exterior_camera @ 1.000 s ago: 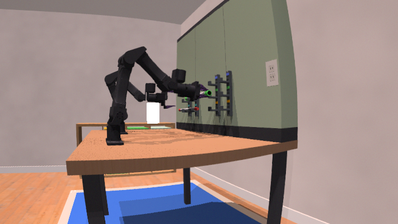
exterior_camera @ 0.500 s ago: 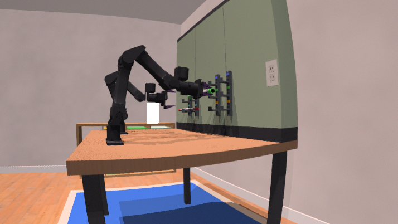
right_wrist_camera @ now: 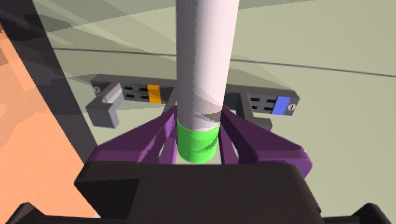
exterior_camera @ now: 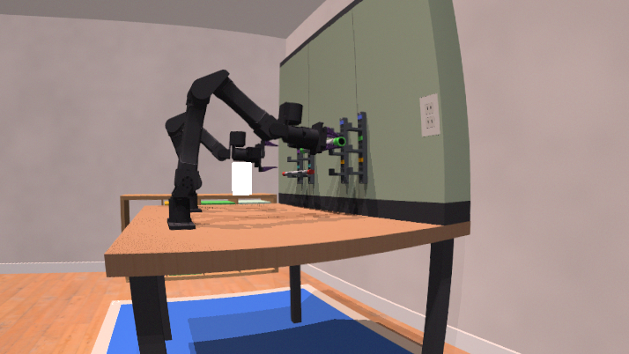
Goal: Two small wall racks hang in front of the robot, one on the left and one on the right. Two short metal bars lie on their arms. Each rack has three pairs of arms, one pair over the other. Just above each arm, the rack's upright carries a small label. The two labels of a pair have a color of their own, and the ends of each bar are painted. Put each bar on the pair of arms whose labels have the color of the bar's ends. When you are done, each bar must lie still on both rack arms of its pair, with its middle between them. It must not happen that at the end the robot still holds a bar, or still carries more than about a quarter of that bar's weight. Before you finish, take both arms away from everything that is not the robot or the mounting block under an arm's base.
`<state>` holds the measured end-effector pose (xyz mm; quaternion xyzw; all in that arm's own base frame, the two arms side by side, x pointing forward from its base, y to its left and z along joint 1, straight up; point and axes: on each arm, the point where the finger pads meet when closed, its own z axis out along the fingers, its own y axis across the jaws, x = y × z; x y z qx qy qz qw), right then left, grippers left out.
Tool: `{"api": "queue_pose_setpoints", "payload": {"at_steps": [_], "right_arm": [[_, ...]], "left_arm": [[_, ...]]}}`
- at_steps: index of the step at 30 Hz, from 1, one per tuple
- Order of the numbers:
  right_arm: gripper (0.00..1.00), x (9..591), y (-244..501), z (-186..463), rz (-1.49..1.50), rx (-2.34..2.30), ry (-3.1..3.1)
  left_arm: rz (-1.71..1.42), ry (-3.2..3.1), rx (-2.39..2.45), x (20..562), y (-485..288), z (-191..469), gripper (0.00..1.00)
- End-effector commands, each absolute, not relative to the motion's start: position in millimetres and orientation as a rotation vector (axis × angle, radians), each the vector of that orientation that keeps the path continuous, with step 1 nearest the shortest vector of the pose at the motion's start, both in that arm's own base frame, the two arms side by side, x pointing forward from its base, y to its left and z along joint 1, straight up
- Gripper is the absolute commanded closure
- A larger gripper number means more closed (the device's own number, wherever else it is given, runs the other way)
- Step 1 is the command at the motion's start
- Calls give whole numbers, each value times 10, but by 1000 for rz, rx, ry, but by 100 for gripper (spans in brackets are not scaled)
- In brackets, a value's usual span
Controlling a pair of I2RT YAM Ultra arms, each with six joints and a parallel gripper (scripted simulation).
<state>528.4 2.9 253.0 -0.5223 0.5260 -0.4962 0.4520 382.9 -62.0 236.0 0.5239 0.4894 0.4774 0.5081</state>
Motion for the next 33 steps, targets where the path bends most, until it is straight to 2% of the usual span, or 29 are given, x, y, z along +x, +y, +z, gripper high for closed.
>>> {"api": "queue_pose_setpoints", "payload": {"at_steps": [1, 33], "right_arm": [[100, 5220, 23, 2987, -1233, -1173, 1219], [100, 5207, -652, 3180, -1240, -1172, 1216]], "left_arm": [[1165, 1165, 1233, 3819, -582, 2479, 0], [1165, 1165, 1233, 3819, -583, 2479, 0]]}}
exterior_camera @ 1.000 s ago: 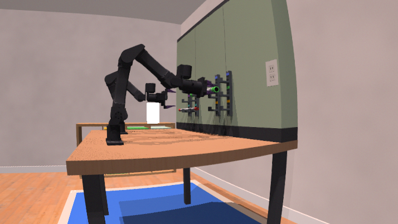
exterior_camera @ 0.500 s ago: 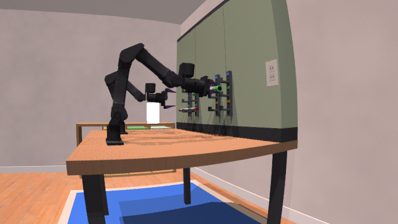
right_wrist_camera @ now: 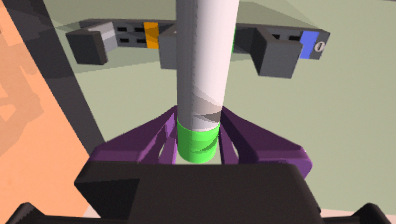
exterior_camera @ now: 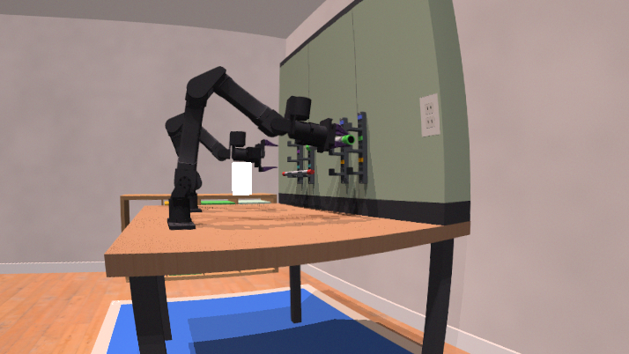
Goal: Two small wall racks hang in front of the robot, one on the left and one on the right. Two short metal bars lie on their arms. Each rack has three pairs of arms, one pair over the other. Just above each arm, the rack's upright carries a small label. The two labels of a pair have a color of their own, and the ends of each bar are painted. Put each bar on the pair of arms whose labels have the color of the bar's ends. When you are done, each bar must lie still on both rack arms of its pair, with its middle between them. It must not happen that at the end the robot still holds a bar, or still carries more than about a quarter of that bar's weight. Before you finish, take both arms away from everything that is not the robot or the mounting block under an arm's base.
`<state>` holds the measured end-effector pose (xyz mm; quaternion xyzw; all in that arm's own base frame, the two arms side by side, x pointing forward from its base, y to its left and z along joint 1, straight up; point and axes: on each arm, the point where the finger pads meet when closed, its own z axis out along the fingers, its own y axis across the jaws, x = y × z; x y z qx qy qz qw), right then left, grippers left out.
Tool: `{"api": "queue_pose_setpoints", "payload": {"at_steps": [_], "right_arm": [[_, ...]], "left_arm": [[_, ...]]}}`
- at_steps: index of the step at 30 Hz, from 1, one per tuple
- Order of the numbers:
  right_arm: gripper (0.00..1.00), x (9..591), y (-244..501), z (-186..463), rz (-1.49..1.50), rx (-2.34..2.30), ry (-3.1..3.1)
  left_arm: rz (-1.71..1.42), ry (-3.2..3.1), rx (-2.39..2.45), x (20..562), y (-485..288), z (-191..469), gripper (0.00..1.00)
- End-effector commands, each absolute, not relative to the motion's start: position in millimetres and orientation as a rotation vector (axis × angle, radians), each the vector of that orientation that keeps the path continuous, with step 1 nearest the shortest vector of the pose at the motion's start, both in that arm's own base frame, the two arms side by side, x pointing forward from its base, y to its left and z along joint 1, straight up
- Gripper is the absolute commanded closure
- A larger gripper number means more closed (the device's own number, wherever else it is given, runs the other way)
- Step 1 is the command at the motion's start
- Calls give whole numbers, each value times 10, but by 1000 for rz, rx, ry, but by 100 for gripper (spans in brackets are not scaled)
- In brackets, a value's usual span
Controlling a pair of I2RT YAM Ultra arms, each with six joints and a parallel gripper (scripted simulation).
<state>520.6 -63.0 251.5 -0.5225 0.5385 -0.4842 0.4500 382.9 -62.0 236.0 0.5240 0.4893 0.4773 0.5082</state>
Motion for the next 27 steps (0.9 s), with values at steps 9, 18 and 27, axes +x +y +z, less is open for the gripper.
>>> {"api": "queue_pose_setpoints", "payload": {"at_steps": [9, 18, 27], "right_arm": [[100, 5196, -808, 3273, -1243, -1172, 1212], [100, 5191, -986, 3369, -1243, -1172, 1212], [100, 5164, -972, 3325, -1242, -1176, 1214]], "left_arm": [[1165, 1165, 1233, 3818, -583, 2479, 0], [1165, 1165, 1233, 3818, -583, 2479, 0], [1165, 1165, 1233, 3818, -583, 2479, 0]]}}
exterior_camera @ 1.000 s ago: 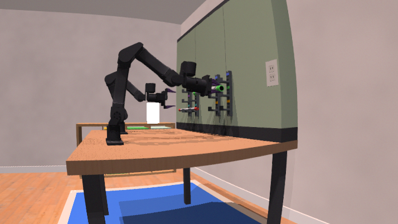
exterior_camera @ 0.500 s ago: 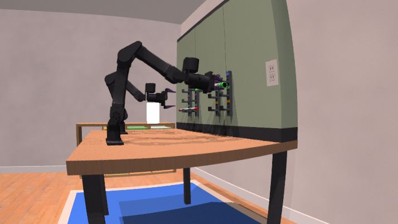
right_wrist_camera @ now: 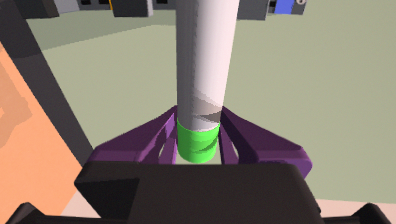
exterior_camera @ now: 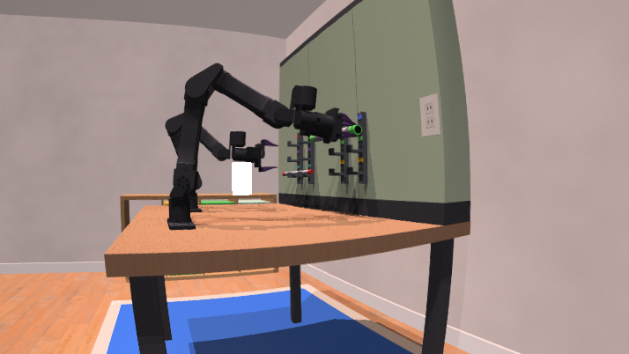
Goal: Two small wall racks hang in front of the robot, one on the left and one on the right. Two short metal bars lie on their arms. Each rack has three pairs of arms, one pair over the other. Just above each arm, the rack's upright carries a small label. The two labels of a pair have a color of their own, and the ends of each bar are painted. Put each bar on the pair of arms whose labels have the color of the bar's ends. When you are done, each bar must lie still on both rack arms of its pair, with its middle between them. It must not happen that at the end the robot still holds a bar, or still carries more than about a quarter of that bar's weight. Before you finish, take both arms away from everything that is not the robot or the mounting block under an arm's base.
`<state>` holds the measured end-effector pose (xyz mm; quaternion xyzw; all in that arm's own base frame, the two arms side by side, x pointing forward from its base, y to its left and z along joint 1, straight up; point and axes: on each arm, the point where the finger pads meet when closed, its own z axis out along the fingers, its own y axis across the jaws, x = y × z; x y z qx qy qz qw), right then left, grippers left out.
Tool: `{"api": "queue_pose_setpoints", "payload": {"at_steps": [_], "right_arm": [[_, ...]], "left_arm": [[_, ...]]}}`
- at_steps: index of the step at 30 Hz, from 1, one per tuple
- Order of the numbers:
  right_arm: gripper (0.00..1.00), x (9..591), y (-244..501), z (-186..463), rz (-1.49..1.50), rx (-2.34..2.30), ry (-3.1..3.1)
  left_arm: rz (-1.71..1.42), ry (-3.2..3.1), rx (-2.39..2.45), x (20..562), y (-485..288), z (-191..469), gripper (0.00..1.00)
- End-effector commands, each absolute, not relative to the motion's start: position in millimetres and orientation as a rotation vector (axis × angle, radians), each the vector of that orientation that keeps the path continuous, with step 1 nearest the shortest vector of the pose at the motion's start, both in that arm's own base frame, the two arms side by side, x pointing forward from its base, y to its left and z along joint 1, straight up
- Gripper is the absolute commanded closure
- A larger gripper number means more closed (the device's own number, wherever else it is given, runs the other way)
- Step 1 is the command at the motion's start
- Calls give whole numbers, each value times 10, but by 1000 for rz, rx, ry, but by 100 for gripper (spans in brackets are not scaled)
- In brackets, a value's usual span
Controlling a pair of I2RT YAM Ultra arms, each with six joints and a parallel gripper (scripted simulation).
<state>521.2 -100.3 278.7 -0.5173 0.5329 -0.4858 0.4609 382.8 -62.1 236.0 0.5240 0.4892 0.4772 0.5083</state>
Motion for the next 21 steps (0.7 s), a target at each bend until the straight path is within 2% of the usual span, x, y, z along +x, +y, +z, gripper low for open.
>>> {"api": "queue_pose_setpoints", "payload": {"at_steps": [1, 21], "right_arm": [[100, 5160, -971, 3321, -1242, -1176, 1214], [100, 5093, -947, 3262, -1242, -1175, 1213]], "left_arm": [[1165, 1165, 1233, 3818, -583, 2479, 0], [1165, 1164, 1233, 3818, -583, 2479, 0]]}}
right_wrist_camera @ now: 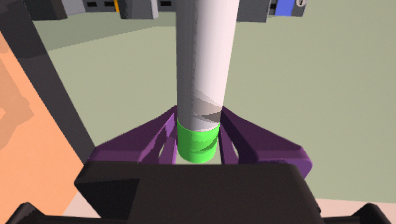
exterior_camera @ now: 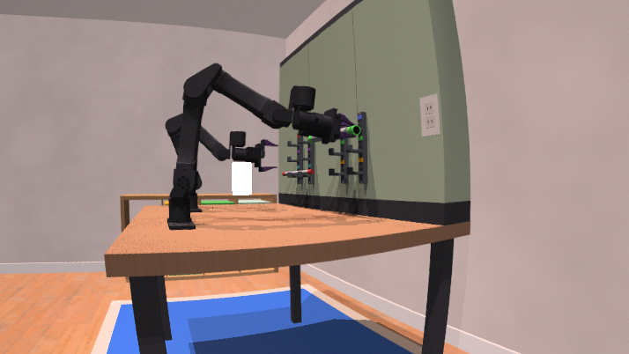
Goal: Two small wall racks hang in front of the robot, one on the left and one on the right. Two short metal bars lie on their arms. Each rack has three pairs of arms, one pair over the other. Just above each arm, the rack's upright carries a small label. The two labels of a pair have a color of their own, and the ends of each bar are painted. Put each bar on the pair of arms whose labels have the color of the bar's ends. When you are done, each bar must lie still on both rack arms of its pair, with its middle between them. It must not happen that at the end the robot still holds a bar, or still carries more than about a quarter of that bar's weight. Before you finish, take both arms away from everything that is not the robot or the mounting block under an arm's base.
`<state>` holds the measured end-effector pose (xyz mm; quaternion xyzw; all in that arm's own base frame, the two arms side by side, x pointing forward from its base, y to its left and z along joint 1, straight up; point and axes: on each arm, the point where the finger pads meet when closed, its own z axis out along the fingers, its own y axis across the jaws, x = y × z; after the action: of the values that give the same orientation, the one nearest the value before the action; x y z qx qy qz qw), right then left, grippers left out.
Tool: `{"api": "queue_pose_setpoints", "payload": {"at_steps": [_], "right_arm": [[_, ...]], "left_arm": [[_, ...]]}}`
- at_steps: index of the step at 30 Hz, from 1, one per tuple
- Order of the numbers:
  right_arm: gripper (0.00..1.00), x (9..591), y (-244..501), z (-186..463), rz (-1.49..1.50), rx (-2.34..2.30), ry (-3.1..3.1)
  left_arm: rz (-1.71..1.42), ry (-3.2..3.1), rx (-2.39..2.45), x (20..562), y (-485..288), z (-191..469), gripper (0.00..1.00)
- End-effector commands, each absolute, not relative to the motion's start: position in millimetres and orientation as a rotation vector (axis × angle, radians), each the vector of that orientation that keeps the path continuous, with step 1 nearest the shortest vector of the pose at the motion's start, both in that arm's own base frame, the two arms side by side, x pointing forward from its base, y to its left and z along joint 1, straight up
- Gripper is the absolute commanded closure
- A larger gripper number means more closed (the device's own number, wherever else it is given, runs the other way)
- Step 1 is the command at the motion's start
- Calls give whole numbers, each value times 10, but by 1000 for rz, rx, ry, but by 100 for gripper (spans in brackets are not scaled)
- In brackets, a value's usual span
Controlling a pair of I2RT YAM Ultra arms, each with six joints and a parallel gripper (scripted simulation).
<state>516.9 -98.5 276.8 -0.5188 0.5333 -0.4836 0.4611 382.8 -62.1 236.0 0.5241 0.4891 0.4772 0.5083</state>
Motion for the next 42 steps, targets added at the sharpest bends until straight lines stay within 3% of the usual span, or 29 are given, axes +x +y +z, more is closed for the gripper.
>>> {"api": "queue_pose_setpoints", "payload": {"at_steps": [1, 42], "right_arm": [[100, 5089, -946, 3258, -1242, -1175, 1213], [100, 5389, -950, 3234, -1243, -1174, 1210]], "left_arm": [[1165, 1164, 1233, 3818, -583, 2479, 0], [1164, 1164, 1234, 3818, -584, 2479, 0]]}}
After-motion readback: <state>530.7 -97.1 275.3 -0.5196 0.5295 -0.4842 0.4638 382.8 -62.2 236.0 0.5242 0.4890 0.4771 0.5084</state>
